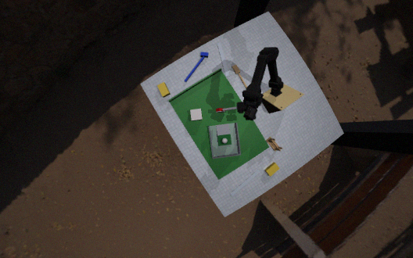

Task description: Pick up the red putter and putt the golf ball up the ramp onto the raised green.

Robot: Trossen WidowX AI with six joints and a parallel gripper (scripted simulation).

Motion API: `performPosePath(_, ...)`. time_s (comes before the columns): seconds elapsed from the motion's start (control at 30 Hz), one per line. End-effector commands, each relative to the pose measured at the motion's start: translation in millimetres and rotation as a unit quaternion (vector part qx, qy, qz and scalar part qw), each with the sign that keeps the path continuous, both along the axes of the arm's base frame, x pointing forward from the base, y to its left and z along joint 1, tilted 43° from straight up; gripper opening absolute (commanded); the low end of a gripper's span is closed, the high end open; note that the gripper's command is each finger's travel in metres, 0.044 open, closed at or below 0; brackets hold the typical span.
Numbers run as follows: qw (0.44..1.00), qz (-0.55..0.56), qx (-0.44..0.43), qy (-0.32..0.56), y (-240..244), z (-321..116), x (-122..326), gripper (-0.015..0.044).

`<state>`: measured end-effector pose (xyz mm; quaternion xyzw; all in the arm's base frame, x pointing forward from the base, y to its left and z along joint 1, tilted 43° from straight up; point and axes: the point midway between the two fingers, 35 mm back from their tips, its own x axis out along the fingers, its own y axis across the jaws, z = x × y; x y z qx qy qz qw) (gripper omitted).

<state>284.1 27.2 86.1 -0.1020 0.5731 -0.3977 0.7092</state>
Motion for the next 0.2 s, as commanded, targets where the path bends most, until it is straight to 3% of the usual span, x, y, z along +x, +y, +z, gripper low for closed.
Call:
performPosePath(0.0, 1.0, 0.002, 0.0, 0.0, 0.2, -0.1, 0.4, 0.0)
performPosePath(0.17, 1.0, 0.002, 0.0, 0.0, 0.2, -0.1, 0.4, 0.0)
